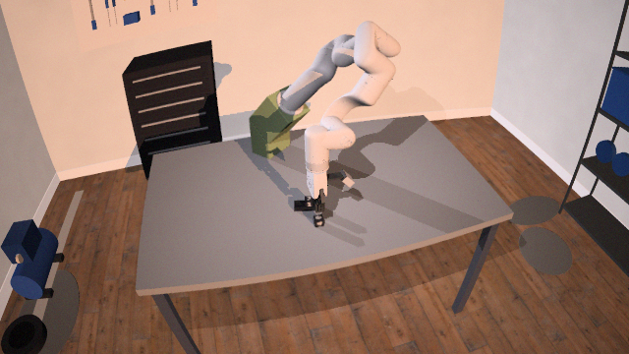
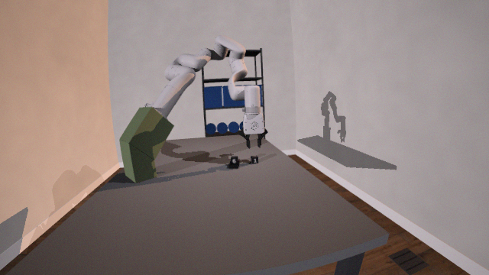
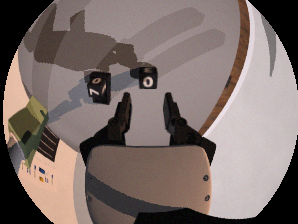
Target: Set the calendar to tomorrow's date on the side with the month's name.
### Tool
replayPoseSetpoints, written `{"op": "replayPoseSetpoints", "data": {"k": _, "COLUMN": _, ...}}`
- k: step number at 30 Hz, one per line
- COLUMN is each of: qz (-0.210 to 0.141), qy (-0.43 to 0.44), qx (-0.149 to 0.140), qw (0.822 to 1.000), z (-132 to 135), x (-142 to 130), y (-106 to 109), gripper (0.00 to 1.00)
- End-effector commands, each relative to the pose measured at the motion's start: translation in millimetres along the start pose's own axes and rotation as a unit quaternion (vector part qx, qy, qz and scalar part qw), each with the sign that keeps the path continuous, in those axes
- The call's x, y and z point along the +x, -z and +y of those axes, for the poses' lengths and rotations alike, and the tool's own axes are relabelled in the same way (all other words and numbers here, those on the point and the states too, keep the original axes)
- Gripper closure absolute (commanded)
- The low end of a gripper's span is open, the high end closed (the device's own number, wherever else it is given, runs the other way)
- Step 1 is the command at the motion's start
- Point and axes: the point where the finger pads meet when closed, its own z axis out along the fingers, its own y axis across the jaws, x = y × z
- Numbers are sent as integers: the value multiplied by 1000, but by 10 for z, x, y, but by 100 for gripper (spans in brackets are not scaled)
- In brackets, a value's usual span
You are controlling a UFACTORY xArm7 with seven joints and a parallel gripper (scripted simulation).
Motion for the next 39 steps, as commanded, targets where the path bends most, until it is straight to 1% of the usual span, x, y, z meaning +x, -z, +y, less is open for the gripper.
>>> {"op": "replayPoseSetpoints", "data": {"k": 1, "qz": 0, "qy": -1, "qx": -1, "qw": 1000, "z": 10, "x": -8, "y": -52, "gripper": 51}}
{"op": "replayPoseSetpoints", "data": {"k": 4, "qz": 0, "qy": -1, "qx": -1, "qw": 1000, "z": 10, "x": -8, "y": -66, "gripper": 51}}
{"op": "replayPoseSetpoints", "data": {"k": 19, "qz": 0, "qy": -1, "qx": -1, "qw": 1000, "z": 8, "x": -1, "y": -304, "gripper": 51}}
{"op": "replayPoseSetpoints", "data": {"k": 30, "qz": 0, "qy": -1, "qx": -1, "qw": 1000, "z": 8, "x": 2, "y": -387, "gripper": 51}}
{"op": "replayPoseSetpoints", "data": {"k": 39, "qz": 0, "qy": -1, "qx": -1, "qw": 1000, "z": 7, "x": 2, "y": -400, "gripper": 51}}
